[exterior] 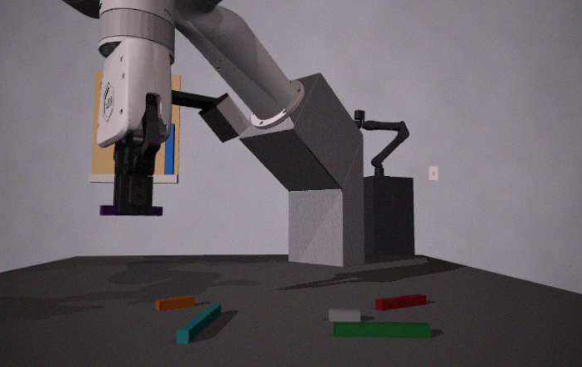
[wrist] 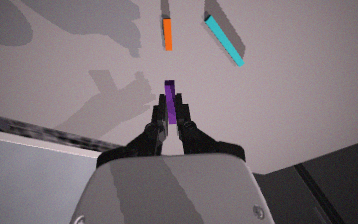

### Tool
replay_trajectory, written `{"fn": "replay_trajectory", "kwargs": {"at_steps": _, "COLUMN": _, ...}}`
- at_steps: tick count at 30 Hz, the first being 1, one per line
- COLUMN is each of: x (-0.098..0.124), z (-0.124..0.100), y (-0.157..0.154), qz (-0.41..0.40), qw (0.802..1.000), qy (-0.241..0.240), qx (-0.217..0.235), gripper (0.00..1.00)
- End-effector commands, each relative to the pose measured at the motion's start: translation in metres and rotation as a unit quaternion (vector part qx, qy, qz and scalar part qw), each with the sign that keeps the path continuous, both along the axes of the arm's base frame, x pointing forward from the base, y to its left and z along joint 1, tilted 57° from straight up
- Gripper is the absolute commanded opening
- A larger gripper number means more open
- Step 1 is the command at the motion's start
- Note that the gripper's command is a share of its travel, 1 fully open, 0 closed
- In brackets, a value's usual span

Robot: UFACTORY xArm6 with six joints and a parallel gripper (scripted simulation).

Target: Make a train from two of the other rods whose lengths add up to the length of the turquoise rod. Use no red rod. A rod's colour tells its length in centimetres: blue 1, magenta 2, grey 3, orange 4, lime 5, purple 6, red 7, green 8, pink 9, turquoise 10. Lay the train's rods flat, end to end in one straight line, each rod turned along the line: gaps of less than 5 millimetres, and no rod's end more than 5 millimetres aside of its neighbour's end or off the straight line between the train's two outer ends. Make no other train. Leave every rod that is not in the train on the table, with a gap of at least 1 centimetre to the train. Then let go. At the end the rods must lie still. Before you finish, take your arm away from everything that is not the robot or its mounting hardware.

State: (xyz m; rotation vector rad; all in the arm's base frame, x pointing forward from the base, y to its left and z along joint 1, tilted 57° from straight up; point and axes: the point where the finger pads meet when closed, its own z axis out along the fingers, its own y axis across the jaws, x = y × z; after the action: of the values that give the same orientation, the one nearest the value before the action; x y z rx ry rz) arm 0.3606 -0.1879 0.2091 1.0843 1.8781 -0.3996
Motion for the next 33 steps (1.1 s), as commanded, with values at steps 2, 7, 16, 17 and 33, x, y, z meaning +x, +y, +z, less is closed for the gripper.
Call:
{"fn": "replay_trajectory", "kwargs": {"at_steps": 2, "x": 0.000, "z": 0.001, "y": 0.000, "qz": 0.000, "qw": 1.000, "qy": -0.001, "qx": 0.000, "gripper": 0.04}}
{"fn": "replay_trajectory", "kwargs": {"at_steps": 7, "x": 0.003, "z": -0.001, "y": -0.003, "qz": -0.002, "qw": 1.000, "qy": 0.003, "qx": 0.004, "gripper": 0.04}}
{"fn": "replay_trajectory", "kwargs": {"at_steps": 16, "x": 0.012, "z": -0.011, "y": -0.014, "qz": -0.002, "qw": 1.000, "qy": 0.003, "qx": 0.004, "gripper": 0.04}}
{"fn": "replay_trajectory", "kwargs": {"at_steps": 17, "x": 0.014, "z": -0.013, "y": -0.017, "qz": -0.002, "qw": 1.000, "qy": 0.003, "qx": 0.004, "gripper": 0.04}}
{"fn": "replay_trajectory", "kwargs": {"at_steps": 33, "x": 0.044, "z": -0.044, "y": -0.054, "qz": -0.002, "qw": 1.000, "qy": 0.003, "qx": 0.004, "gripper": 0.04}}
